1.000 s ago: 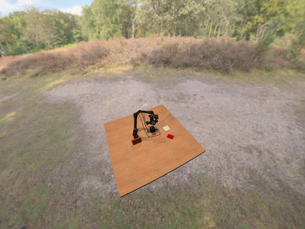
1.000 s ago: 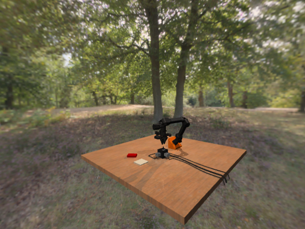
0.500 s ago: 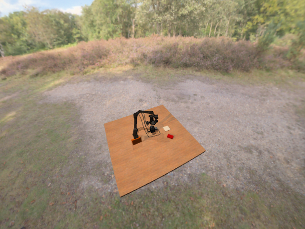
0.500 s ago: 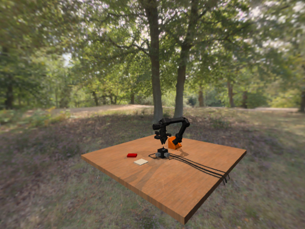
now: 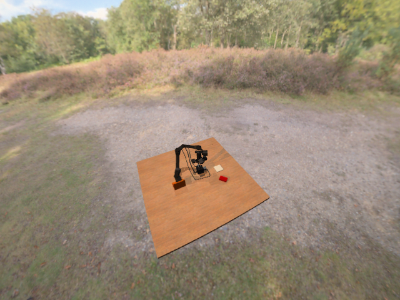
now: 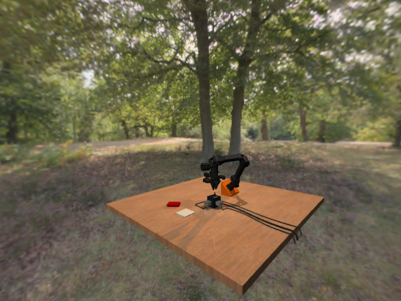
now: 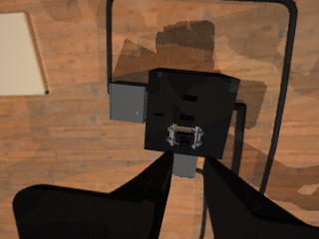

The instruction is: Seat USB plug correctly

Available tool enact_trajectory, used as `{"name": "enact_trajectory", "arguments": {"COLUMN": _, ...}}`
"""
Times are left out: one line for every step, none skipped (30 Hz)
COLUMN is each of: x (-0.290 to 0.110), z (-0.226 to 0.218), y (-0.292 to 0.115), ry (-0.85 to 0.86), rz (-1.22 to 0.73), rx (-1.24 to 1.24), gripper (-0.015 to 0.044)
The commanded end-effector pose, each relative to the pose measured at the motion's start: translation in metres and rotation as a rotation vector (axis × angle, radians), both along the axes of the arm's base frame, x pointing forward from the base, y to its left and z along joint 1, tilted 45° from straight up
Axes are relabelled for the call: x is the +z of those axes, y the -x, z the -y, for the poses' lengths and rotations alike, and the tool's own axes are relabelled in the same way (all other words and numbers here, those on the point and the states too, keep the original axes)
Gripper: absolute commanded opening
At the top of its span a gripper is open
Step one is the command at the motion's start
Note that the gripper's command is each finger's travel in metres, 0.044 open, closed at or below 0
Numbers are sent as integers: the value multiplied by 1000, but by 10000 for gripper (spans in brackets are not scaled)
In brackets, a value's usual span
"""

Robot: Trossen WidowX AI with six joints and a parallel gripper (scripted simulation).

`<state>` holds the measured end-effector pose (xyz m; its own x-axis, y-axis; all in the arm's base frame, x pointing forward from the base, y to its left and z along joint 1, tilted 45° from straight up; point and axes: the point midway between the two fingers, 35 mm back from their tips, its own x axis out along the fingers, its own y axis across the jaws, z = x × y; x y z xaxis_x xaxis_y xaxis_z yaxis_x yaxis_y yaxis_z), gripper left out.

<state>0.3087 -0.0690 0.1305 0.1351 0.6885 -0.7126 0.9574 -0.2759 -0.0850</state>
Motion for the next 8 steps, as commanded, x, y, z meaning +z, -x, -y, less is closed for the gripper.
{"name": "enact_trajectory", "arguments": {"x": 0, "z": 0, "y": 0, "ry": 0, "rz": -1, "rx": -1, "gripper": 95}}
{"name": "enact_trajectory", "arguments": {"x": 0, "z": 0, "y": 0, "ry": 0, "rz": -1, "rx": -1, "gripper": 95}}
{"name": "enact_trajectory", "arguments": {"x": 0, "z": 0, "y": 0, "ry": 0, "rz": -1, "rx": -1, "gripper": 95}}
{"name": "enact_trajectory", "arguments": {"x": 0, "z": 0, "y": 0, "ry": 0, "rz": -1, "rx": -1, "gripper": 95}}
{"name": "enact_trajectory", "arguments": {"x": 0, "z": 0, "y": 0, "ry": 0, "rz": -1, "rx": -1, "gripper": 121}}
{"name": "enact_trajectory", "arguments": {"x": 0, "z": 0, "y": 0, "ry": 0, "rz": -1, "rx": -1, "gripper": 147}}
{"name": "enact_trajectory", "arguments": {"x": 0, "z": 0, "y": 0, "ry": 0, "rz": -1, "rx": -1, "gripper": 174}}
{"name": "enact_trajectory", "arguments": {"x": 0, "z": 0, "y": 0, "ry": 0, "rz": -1, "rx": -1, "gripper": 200}}
